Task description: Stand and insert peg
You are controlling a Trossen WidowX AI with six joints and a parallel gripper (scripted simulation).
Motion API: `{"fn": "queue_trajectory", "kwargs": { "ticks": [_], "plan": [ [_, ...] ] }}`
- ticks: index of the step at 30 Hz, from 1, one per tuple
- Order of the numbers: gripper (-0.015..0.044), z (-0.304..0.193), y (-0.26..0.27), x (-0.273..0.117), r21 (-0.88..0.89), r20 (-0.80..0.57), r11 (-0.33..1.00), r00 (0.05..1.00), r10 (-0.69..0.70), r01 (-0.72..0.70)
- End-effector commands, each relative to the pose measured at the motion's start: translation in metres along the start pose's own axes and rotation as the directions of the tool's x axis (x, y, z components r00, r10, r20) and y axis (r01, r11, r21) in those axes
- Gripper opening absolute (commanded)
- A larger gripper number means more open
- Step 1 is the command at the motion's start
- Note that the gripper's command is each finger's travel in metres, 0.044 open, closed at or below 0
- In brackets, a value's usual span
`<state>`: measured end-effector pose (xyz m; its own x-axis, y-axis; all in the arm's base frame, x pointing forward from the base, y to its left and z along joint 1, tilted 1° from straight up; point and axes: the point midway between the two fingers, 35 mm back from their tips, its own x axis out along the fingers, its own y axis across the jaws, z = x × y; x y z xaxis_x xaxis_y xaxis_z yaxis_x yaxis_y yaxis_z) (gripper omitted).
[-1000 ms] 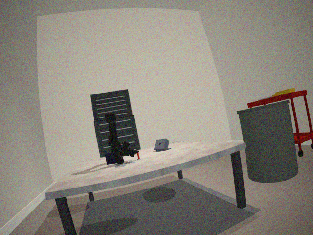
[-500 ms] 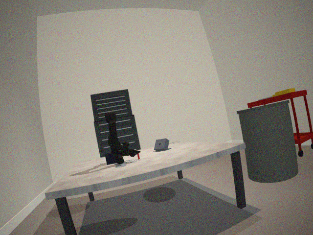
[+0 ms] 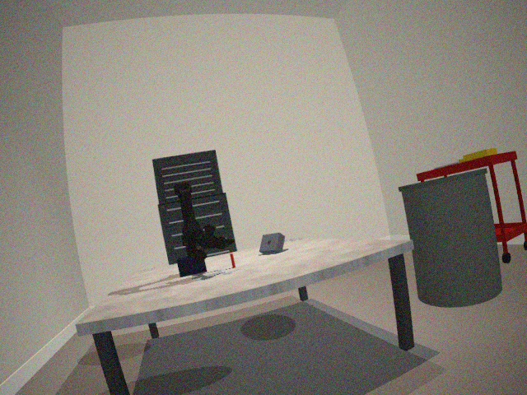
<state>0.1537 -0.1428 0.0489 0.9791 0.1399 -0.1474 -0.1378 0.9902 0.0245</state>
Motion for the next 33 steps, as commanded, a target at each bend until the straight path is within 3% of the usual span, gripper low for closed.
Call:
{"fn": "queue_trajectory", "kwargs": {
  "ticks": [1,7,13,22,33],
  "plan": [
    [0.0440,0.032,0.002,-0.004,0.003,0.002,1.000,1.000,0.000,0.000],
    [0.0440,0.084,0.018,-0.009,0.002,0.003,1.000,1.000,0.000,0.000],
    [0.0440,0.089,0.022,-0.008,0.009,-0.011,1.000,1.000,0.017,-0.017],
    [0.0440,0.069,0.042,0.004,0.116,-0.203,0.974,0.955,0.216,-0.196],
    [0.0440,0.043,0.058,0.010,0.246,-0.466,0.922,0.797,0.383,-0.299]
  ]
}}
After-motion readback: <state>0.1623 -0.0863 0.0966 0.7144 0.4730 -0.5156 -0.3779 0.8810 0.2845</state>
